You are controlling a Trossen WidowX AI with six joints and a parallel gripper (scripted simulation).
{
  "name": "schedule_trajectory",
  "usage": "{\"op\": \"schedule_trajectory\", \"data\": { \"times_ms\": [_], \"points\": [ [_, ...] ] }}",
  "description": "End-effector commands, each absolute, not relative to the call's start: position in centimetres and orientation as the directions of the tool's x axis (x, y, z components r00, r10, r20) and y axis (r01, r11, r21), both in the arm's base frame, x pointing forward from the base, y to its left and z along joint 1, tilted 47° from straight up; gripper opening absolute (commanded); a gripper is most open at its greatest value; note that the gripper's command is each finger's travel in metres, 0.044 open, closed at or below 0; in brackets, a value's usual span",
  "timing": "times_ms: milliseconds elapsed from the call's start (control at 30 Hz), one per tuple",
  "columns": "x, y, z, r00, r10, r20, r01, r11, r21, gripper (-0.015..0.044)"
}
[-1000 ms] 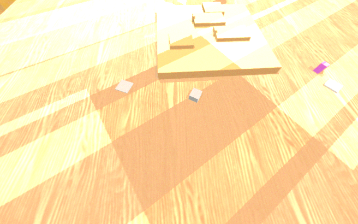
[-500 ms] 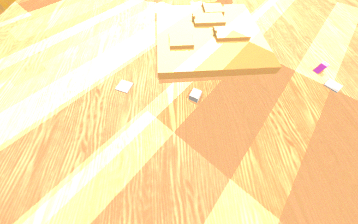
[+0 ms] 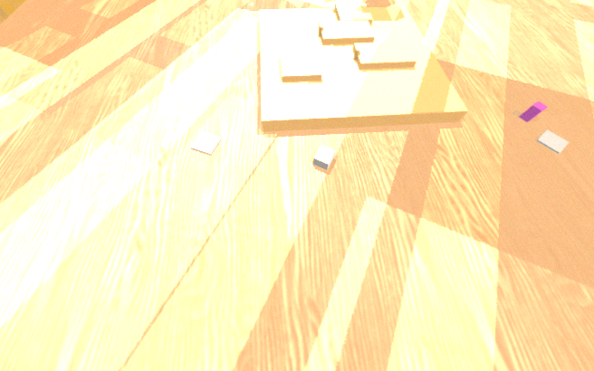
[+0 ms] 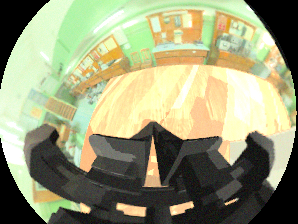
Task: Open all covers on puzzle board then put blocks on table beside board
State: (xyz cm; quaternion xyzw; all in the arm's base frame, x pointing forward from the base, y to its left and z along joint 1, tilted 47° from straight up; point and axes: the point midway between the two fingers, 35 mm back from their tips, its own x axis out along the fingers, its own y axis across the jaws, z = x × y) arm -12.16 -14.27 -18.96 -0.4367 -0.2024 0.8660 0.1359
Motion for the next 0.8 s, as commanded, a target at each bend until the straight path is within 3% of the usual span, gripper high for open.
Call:
{"op": "schedule_trajectory", "data": {
  "times_ms": [0, 767],
  "points": [
    [-11.1, -15.5, -19.1, -0.561, 0.386, -0.732, 0.028, -0.875, -0.483, 0.0],
    [-4.2, -19.3, -19.8, -0.435, 0.309, -0.846, 0.487, -0.71, -0.51, 0.0]
  ]
}}
